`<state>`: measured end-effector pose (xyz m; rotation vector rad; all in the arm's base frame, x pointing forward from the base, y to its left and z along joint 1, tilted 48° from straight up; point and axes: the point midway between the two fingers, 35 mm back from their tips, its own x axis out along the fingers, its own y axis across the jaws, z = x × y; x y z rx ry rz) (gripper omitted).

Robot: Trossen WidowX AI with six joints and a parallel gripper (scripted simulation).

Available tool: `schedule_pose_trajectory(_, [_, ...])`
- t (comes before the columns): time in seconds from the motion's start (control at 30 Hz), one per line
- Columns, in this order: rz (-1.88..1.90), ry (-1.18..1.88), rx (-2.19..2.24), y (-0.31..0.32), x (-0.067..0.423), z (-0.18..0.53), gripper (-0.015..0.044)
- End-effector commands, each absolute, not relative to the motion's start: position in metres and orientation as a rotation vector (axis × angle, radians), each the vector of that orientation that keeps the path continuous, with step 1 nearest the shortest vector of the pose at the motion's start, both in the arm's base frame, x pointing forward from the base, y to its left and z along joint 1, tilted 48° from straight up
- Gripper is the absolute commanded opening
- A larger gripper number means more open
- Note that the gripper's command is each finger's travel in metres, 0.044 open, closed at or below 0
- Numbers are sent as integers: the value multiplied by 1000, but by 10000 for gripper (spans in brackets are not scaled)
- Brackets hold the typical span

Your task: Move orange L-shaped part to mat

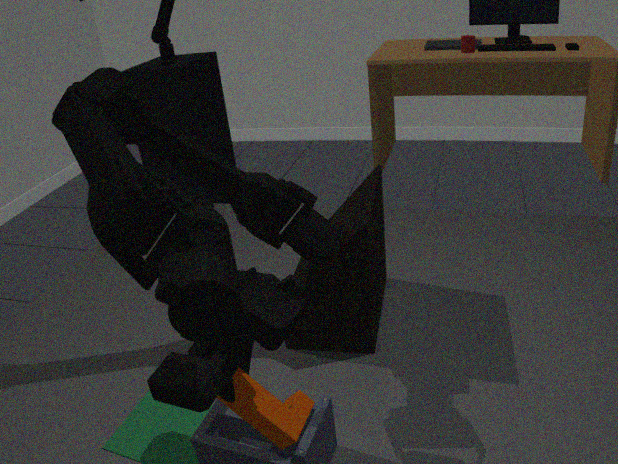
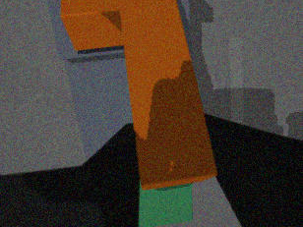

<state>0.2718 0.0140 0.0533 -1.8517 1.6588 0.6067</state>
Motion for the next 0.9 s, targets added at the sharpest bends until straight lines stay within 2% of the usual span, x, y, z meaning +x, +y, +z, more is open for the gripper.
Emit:
schedule_pose_trajectory(0.0, [603,1647,-1844,21,272,60,0])
schedule_pose_trajectory(0.53, [603,1647,-1844,31,270,69,0])
schedule_pose_trajectory(0.87, [603,1647,-1845,6,266,89,0])
